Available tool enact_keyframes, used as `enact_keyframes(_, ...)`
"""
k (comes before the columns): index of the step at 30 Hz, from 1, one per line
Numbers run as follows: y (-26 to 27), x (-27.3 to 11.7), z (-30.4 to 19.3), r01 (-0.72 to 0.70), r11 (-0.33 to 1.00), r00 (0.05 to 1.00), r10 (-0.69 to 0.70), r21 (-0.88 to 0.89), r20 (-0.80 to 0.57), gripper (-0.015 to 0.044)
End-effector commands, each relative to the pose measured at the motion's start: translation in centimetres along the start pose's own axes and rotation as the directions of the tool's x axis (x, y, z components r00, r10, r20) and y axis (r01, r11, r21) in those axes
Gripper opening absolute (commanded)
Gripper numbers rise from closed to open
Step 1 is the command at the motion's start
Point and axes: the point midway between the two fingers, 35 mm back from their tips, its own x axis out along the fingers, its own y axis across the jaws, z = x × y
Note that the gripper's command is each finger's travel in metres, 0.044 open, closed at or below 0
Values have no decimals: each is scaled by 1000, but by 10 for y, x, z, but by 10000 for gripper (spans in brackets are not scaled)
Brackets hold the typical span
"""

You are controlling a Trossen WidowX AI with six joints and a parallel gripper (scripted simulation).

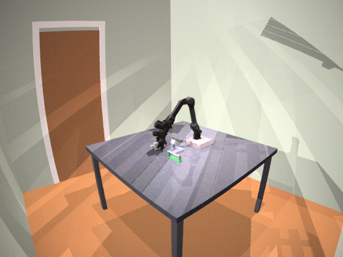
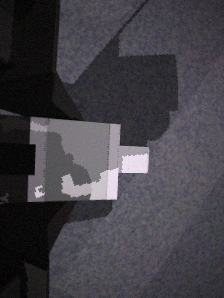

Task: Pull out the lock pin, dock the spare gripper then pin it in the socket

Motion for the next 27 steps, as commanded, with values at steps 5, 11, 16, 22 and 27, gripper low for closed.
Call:
enact_keyframes(5,1,-39,33,-2,1000,999,2,2,34,0)
enact_keyframes(11,0,-71,46,-2,1000,999,2,2,34,0)
enact_keyframes(16,0,-95,54,-2,1000,999,2,2,34,0)
enact_keyframes(22,-1,-89,50,2,1000,1000,-2,6,26,0)
enact_keyframes(27,-1,-89,50,2,1000,1000,-2,6,26,0)
